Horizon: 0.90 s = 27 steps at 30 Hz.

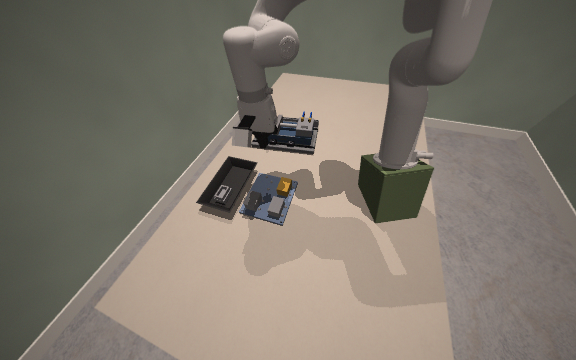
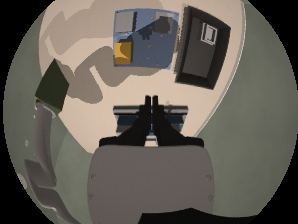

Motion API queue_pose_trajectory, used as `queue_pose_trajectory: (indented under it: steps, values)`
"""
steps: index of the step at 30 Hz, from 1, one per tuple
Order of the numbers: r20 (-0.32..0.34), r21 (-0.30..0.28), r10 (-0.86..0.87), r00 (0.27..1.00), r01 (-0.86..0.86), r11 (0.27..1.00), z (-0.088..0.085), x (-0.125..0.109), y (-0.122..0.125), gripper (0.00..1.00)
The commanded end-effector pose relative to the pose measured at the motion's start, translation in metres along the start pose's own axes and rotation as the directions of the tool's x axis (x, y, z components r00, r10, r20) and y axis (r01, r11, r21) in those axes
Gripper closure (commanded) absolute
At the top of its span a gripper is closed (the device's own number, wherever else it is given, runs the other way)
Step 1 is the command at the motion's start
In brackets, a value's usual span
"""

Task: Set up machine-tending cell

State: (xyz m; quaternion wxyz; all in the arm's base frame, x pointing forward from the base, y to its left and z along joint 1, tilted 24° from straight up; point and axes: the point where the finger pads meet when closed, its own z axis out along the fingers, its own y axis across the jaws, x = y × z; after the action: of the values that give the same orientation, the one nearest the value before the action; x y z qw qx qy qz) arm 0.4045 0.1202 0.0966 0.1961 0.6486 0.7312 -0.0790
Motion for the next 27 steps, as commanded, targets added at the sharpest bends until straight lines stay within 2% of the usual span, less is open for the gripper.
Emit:
queue_pose_trajectory:
  steps: [1, 14, 16, 17, 19, 27]
  values:
    - [0.001, 0.000, 0.000, 1.000, 0.000, 1.000, -0.003, -0.002, 0.043, 1.00]
    - [0.000, 0.001, 0.000, 1.000, 0.000, 1.000, -0.001, -0.010, 0.114, 1.00]
    - [0.000, 0.001, 0.000, 1.000, 0.000, 1.000, -0.001, -0.010, 0.114, 1.00]
    - [0.000, 0.001, 0.000, 1.000, 0.000, 1.000, 0.000, -0.012, 0.128, 1.00]
    - [-0.001, 0.001, 0.000, 1.000, 0.000, 1.000, 0.002, -0.014, 0.139, 1.00]
    - [-0.001, 0.001, -0.001, 1.000, 0.001, 1.000, 0.003, -0.015, 0.143, 1.00]
